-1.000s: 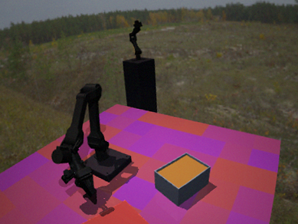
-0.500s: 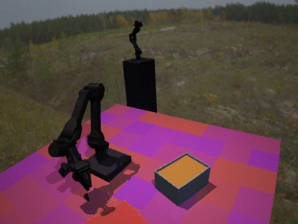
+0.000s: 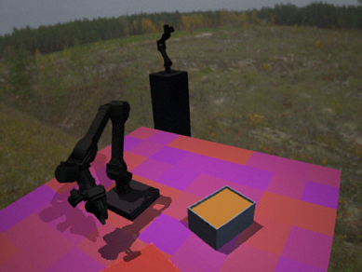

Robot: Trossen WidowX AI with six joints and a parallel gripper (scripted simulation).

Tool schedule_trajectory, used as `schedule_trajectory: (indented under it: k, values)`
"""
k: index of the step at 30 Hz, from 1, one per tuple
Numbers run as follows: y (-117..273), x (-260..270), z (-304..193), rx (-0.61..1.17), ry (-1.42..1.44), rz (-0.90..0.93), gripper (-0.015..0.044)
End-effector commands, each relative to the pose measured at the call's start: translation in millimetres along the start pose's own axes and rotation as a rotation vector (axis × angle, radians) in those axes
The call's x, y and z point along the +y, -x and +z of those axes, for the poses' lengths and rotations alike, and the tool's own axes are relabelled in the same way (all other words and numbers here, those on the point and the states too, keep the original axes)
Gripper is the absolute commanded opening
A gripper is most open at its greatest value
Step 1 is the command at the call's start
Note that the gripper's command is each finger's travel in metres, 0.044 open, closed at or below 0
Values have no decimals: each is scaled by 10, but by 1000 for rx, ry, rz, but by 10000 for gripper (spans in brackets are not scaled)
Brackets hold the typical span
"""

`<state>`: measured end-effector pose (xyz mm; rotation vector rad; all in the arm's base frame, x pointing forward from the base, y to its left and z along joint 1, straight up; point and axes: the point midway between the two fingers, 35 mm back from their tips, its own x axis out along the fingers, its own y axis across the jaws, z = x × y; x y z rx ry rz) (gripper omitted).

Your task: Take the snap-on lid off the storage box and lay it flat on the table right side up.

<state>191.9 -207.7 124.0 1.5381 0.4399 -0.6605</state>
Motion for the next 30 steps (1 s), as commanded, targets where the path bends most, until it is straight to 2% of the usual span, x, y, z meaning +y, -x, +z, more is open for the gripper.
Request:
schedule_trajectory:
  k: [1, 30]
  values:
    - [42, 41, 11, -3, 9, 9, 440]
    - [0, -2, -1, -3, 9, 9, 440]
